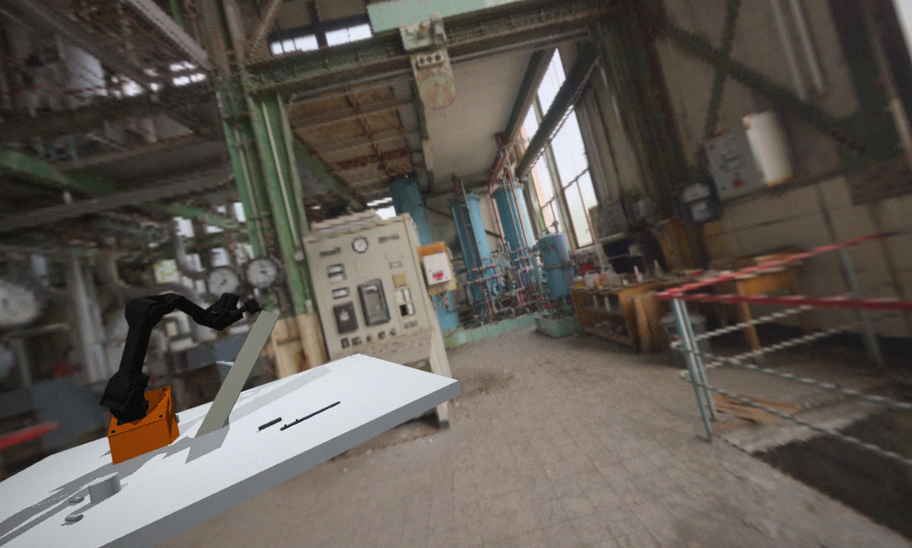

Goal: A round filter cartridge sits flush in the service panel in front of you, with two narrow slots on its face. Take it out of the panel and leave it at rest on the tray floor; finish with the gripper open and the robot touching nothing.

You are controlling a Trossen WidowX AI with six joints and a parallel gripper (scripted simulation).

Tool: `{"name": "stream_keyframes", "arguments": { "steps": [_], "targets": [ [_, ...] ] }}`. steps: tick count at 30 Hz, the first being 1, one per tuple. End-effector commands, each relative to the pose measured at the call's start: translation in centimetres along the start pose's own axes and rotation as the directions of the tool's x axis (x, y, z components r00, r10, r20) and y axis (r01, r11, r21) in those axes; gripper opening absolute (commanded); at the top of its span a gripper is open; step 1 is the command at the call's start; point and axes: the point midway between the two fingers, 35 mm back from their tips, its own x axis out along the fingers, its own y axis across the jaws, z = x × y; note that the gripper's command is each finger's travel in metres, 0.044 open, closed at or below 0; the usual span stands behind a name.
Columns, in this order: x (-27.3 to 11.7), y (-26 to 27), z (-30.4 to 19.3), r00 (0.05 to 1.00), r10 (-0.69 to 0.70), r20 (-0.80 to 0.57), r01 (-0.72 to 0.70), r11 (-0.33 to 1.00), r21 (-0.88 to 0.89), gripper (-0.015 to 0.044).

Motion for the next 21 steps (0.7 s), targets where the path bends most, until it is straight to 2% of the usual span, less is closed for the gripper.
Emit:
{"name": "stream_keyframes", "arguments": {
  "steps": [1, 6, 11, 16, 21],
  "targets": [
    [-0.1, 0.0, -0.1, 1.0, -0.004, -0.01, 0.004, 1.0, 0.01, 0.0374],
    [-3.4, -0.9, -1.8, 0.955, -0.103, -0.278, 0.167, 0.961, 0.221, 0.0243],
    [-9.0, -1.6, -3.7, 0.804, -0.225, -0.55, 0.45, 0.836, 0.315, 0.0111],
    [-16.4, -2.4, -4.8, 0.569, -0.368, -0.735, 0.729, 0.639, 0.245, 0.0101],
    [-24.5, -3.3, -4.6, 0.296, -0.532, -0.793, 0.919, 0.386, 0.083, 0.0101]
  ]
}}
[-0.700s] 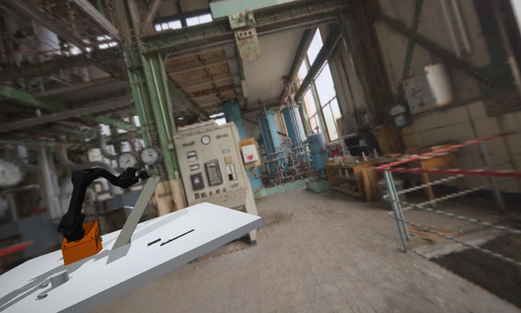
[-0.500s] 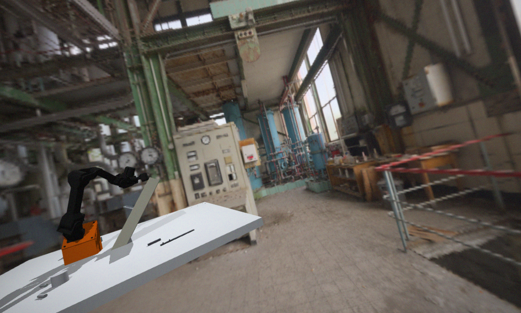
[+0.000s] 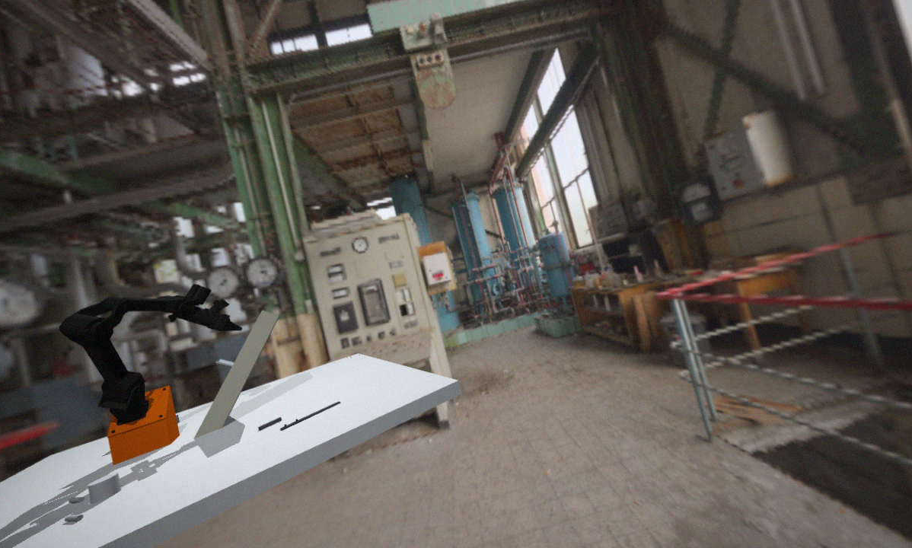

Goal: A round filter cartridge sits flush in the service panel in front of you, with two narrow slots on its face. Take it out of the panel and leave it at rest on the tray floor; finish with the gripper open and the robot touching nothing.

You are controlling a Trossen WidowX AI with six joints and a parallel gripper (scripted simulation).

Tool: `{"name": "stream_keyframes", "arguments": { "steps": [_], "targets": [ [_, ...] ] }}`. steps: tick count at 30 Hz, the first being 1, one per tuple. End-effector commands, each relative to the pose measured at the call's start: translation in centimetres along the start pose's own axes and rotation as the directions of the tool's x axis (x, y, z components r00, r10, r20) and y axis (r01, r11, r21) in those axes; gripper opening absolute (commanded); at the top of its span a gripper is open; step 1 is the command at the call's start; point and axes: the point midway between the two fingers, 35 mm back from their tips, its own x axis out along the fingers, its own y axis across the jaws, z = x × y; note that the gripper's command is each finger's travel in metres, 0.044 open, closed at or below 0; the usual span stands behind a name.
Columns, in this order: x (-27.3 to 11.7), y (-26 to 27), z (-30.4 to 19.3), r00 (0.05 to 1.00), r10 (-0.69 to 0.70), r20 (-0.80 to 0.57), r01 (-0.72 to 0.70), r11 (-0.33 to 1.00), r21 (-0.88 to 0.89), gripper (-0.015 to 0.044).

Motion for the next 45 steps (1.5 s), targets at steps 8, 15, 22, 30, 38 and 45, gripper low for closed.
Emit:
{"name": "stream_keyframes", "arguments": {
  "steps": [8, 15, 22, 30, 38, 45],
  "targets": [
    [-3.6, -6.4, -1.6, 0.959, -0.283, 0.018, 0.278, 0.952, 0.126, 0.0101],
    [-3.5, -6.4, -1.6, 0.959, -0.282, 0.018, 0.278, 0.952, 0.126, 0.0101],
    [-2.4, -6.5, -1.6, 0.96, -0.279, 0.014, 0.276, 0.953, 0.127, 0.0101],
    [-1.1, -6.8, -1.6, 0.961, -0.278, 0.012, 0.274, 0.953, 0.128, 0.0101],
    [0.1, -7.2, -1.5, 0.96, -0.279, 0.013, 0.275, 0.953, 0.129, 0.0101],
    [1.2, -7.7, -1.5, 0.959, -0.282, 0.017, 0.277, 0.952, 0.128, 0.0101]
  ]
}}
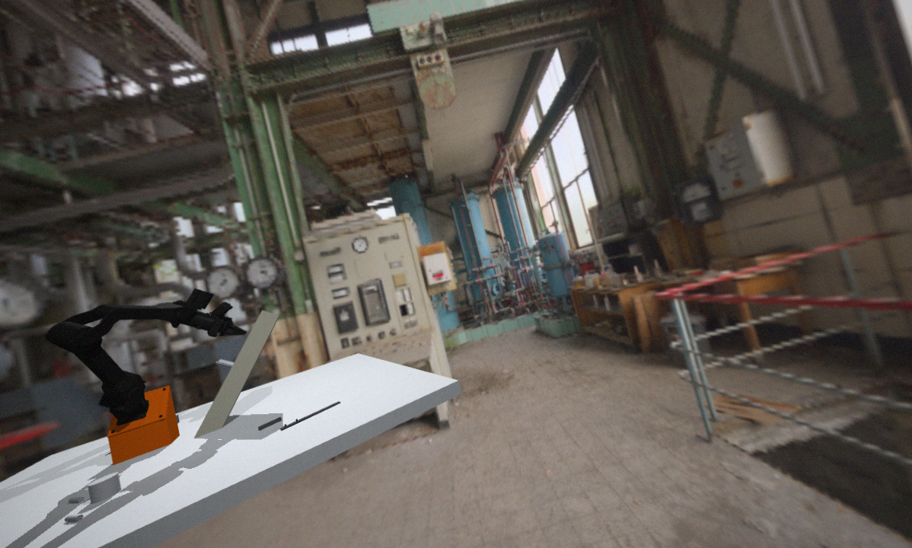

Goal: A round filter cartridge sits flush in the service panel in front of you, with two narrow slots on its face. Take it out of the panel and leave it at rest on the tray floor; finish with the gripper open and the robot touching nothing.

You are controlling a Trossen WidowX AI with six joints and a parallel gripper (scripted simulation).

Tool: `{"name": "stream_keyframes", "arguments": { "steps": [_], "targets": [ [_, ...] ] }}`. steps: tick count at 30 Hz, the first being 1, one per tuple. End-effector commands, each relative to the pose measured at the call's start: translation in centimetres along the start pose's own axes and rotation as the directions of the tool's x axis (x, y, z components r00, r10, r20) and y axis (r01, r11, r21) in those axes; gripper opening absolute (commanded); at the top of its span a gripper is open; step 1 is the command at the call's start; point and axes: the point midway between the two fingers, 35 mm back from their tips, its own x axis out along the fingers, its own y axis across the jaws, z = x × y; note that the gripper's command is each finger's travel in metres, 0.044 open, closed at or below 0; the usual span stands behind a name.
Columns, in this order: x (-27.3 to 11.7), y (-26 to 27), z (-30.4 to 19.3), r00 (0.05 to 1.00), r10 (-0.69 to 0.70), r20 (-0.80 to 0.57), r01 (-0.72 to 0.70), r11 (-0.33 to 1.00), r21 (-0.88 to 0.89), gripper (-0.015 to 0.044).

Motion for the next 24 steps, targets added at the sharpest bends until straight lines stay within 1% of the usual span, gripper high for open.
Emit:
{"name": "stream_keyframes", "arguments": {
  "steps": [1, 6, 24],
  "targets": [
    [0.8, -0.03, -0.3, 1.0, -0.002, -0.004, 0.002, 1.0, -0.012, 0.0101],
    [1.34, -0.15, -0.29, 1.0, -0.004, -0.001, 0.004, 1.0, -0.012, 0.0101],
    [1.34, -0.08, -0.41, 1.0, -0.004, -0.001, 0.004, 1.0, -0.012, 0.0101]
  ]
}}
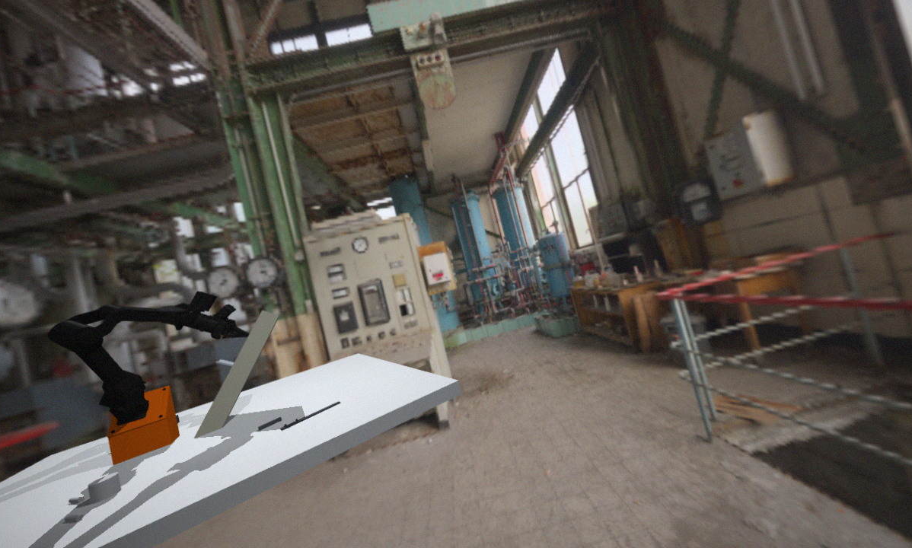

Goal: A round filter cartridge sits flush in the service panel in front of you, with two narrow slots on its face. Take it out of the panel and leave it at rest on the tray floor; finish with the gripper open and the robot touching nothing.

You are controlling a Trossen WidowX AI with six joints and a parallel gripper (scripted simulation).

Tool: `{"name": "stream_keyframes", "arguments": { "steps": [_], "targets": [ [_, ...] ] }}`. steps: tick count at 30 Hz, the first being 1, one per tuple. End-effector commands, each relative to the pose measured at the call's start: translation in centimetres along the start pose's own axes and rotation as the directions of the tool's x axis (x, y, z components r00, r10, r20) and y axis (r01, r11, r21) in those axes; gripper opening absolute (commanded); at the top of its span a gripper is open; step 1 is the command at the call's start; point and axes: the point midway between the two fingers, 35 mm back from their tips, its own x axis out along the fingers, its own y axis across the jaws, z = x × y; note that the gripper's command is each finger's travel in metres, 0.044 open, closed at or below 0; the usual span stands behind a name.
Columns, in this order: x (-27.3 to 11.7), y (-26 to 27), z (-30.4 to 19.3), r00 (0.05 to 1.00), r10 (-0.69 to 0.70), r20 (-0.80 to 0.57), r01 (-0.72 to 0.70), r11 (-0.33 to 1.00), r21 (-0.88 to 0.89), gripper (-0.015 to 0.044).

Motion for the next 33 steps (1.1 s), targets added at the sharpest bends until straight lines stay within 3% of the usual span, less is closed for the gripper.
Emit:
{"name": "stream_keyframes", "arguments": {
  "steps": [1, 33],
  "targets": [
    [0.04, 0.06, 0.05, 1.0, 0.003, -0.001, -0.003, 1.0, -0.005, 0.0101],
    [0.65, 0.02, 0.08, 1.0, 0.002, -0.001, -0.002, 1.0, -0.005, 0.0101]
  ]
}}
